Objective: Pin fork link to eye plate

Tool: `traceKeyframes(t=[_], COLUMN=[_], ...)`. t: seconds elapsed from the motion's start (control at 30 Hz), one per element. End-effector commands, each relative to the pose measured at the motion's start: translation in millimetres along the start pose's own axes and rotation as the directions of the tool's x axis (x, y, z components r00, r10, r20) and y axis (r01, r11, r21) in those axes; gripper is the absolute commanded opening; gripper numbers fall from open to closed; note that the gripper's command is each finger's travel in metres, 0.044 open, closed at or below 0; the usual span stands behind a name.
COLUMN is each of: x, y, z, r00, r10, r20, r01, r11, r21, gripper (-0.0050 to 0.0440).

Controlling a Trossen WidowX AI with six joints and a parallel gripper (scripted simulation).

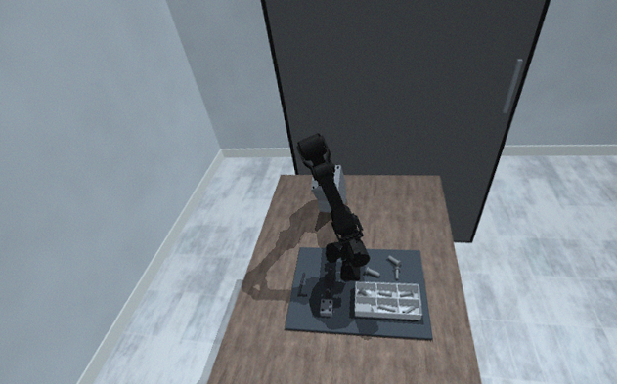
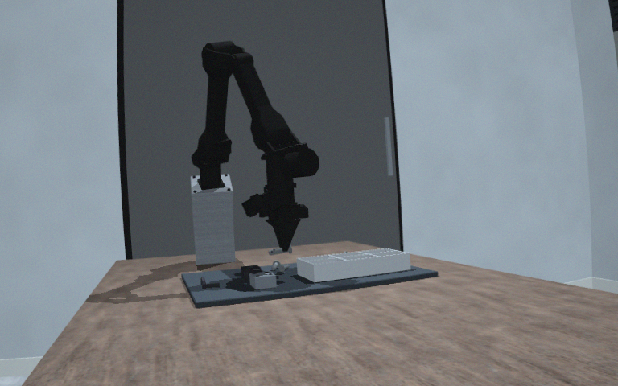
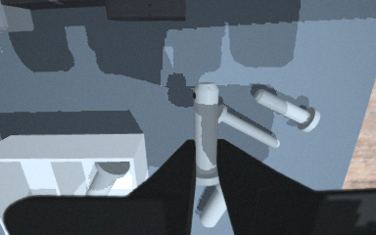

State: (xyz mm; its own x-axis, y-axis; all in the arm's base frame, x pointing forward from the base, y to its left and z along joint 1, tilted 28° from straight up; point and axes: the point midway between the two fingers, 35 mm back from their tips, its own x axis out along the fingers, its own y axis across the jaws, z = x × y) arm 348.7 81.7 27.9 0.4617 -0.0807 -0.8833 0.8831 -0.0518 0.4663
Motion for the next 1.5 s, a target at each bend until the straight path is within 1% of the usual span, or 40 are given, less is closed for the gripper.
traceKeyframes(t=[0.0,1.0,1.3,1.47], x=[0,0,-1,-1], y=[4,40,39,39], z=[1,23,24,23], r00=[1.000,1.000,1.000,1.000], r10=[0.000,0.000,0.000,0.000], r20=[-0.005,-0.005,-0.005,0.010], r01=[0.000,0.000,0.000,0.000], r11=[1.000,1.000,1.000,1.000], r21=[-0.001,-0.001,-0.001,-0.001], gripper=[0.0013,0.0013,0.0013,0.0013])
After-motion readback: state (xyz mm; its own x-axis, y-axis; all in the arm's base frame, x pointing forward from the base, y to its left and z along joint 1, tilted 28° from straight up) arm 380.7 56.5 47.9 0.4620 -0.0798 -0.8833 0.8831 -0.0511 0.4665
